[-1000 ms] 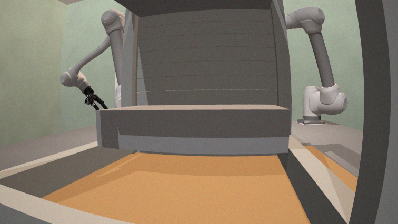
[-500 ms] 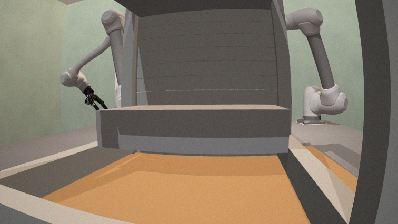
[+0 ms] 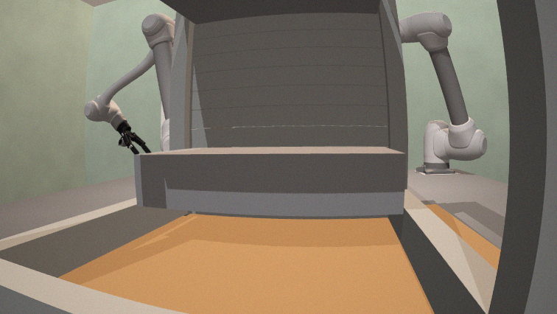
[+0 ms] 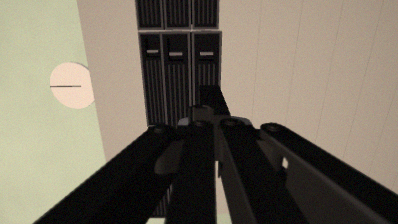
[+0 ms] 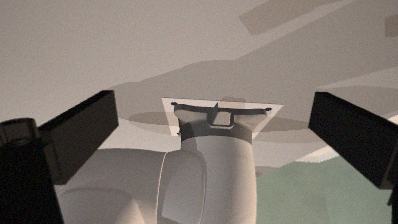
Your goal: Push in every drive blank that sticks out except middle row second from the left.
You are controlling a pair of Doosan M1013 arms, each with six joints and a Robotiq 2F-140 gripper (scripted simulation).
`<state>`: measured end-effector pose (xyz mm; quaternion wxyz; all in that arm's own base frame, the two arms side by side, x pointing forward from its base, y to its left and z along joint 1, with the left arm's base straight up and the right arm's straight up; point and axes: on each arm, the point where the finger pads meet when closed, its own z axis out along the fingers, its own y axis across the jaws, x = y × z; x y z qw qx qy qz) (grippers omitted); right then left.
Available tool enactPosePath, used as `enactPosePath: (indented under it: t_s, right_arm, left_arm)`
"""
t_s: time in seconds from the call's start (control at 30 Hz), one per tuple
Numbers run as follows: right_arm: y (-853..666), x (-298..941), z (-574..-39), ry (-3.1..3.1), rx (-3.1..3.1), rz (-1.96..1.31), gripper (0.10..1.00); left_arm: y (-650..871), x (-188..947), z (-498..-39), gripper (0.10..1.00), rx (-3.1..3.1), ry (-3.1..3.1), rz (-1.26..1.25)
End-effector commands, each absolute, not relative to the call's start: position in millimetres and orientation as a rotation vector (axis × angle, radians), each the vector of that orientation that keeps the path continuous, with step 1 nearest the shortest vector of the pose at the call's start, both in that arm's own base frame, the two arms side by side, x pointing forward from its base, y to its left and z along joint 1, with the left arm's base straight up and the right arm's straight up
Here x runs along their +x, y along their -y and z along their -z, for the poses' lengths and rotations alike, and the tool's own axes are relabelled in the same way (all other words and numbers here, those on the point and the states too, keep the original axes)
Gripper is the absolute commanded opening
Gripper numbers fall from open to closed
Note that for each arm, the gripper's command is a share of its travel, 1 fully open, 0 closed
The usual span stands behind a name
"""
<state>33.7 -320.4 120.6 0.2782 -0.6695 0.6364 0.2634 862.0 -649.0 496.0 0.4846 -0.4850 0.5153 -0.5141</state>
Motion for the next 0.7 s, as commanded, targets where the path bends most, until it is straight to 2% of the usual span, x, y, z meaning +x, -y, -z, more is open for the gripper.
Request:
enactPosePath:
  t_s: [0.0, 0.67]
  right_arm:
    - [321, 34, -121, -1.708, -1.797, -0.706, 1.000]
    - [321, 34, -121, -1.708, -1.797, -0.706, 1.000]
  left_arm:
    - [649, 865, -498, 0.099, -1.180, -1.253, 1.253]
    - [651, 890, -498, 0.099, -1.180, -1.253, 1.253]
